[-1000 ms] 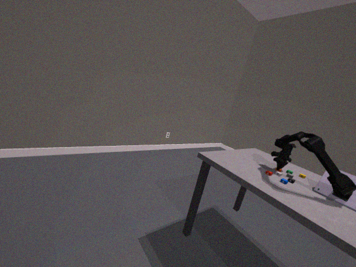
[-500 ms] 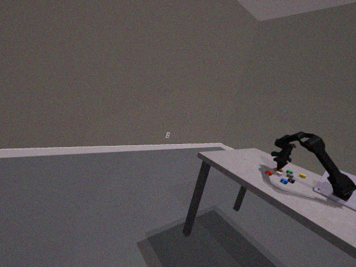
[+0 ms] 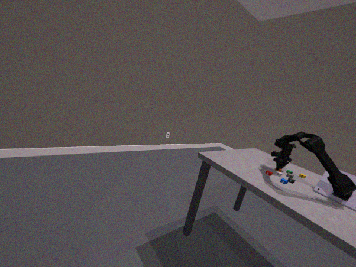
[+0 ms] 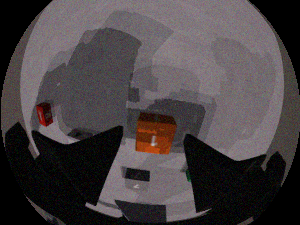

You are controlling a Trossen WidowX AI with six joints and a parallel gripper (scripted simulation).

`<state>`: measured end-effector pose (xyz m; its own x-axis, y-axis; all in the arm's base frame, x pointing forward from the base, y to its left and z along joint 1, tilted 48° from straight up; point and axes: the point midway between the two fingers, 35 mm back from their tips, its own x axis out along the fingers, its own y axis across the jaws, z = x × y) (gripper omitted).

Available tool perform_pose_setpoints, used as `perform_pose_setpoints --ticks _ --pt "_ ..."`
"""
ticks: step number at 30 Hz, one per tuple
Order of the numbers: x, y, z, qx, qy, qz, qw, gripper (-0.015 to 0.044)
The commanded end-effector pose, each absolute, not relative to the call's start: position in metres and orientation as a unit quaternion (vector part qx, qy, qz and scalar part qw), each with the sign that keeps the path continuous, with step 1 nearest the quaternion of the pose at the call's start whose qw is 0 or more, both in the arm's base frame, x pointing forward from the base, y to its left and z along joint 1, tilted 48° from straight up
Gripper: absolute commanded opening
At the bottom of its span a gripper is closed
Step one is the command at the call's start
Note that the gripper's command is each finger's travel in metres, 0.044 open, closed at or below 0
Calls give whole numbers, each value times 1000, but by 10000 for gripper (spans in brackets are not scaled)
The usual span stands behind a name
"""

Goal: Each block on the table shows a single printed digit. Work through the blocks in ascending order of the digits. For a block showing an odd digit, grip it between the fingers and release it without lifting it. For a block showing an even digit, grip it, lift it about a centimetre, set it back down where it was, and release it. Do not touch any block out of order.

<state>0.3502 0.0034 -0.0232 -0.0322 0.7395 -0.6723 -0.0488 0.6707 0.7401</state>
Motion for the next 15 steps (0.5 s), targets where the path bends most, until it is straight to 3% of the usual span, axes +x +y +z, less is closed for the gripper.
perform_pose_setpoints --ticks 1,12,15 --pt "350 5 -24 268 651 306 641 400" --pt "351 -22 0 268 651 306 641 400" --pt "354 -37 12 267 651 305 642 321"
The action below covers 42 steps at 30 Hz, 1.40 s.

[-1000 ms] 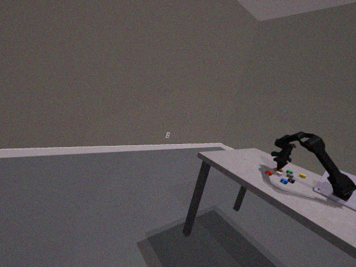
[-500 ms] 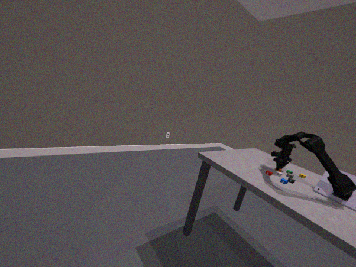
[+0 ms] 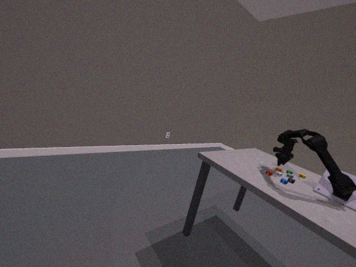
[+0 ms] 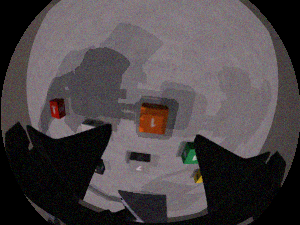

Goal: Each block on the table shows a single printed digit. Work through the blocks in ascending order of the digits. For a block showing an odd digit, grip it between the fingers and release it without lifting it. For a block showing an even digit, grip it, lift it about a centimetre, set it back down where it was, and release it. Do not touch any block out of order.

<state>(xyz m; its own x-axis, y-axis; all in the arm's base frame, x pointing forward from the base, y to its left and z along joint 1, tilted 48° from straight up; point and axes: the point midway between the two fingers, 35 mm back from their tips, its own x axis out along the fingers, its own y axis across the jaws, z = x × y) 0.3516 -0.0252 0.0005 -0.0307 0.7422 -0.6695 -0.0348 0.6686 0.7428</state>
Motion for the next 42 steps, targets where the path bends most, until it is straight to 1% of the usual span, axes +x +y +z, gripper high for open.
perform_pose_setpoints --ticks 1,4,7,8,20,24,27,31,39,42 --pt "355 -48 21 267 651 305 642 295" --pt "355 -76 47 267 652 305 641 216" --pt "354 -83 54 267 652 305 641 138" --pt "354 -83 54 267 652 305 641 120" --pt "352 -85 51 267 652 304 641 120" --pt "311 -135 8 263 655 297 644 120" --pt "286 -155 -12 262 655 296 643 120" --pt "239 -180 -44 264 655 300 641 120" --pt "232 -182 -48 265 654 301 641 120" --pt "233 -169 -62 264 653 301 642 199"
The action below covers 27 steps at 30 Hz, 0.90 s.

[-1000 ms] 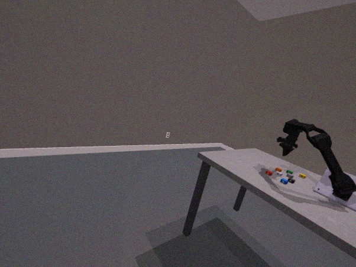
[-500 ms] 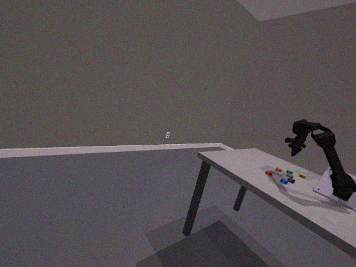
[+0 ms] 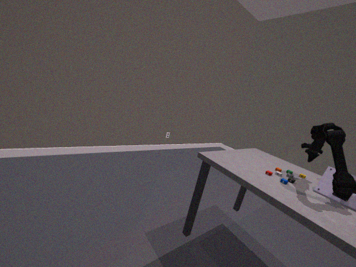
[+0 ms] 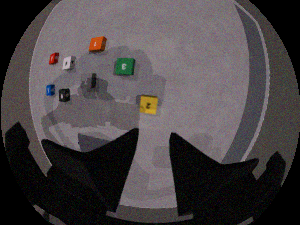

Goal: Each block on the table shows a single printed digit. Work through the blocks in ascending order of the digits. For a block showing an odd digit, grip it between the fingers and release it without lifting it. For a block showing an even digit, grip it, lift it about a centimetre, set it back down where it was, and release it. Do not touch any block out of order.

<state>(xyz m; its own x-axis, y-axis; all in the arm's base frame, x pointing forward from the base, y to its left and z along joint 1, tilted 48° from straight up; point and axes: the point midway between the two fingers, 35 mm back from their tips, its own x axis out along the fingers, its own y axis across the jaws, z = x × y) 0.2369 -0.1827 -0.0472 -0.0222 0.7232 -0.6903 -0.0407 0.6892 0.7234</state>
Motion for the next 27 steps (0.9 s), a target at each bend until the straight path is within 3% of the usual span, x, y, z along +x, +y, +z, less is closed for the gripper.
perform_pose_setpoints --ticks 1,8,27 --pt "233 -159 -72 264 653 302 643 225" --pt "229 -123 -102 265 653 302 641 400" --pt "229 -106 -118 265 653 303 641 400"
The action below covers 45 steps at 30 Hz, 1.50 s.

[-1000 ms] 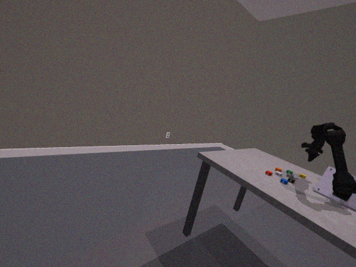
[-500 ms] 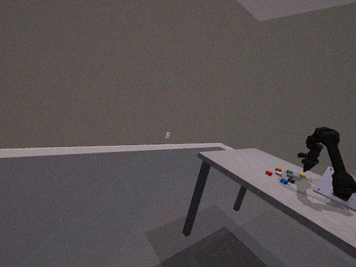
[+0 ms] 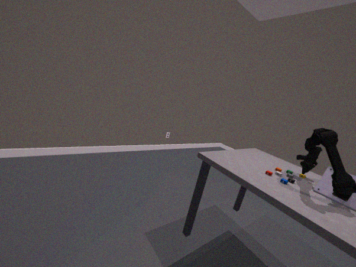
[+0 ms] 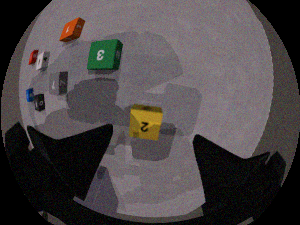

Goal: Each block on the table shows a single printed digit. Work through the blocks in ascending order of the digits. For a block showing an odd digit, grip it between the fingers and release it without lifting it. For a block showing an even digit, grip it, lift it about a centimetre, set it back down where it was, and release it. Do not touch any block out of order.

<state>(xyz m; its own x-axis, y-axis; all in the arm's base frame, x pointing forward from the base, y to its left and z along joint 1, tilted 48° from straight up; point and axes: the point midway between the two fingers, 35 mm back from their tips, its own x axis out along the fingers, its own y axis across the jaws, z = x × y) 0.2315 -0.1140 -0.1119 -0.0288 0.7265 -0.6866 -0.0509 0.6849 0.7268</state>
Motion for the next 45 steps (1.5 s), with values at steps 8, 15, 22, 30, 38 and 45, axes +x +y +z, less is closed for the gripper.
perform_pose_setpoints --ticks 8,15,22,30,38,45 --pt "228 -96 -126 265 653 303 641 400" --pt "228 -96 -127 265 653 303 641 295" --pt "228 -96 -127 265 653 303 641 120" --pt "228 -96 -127 265 653 303 641 120" --pt "228 -96 -127 265 653 303 641 120" --pt "228 -96 -127 265 653 303 641 120"
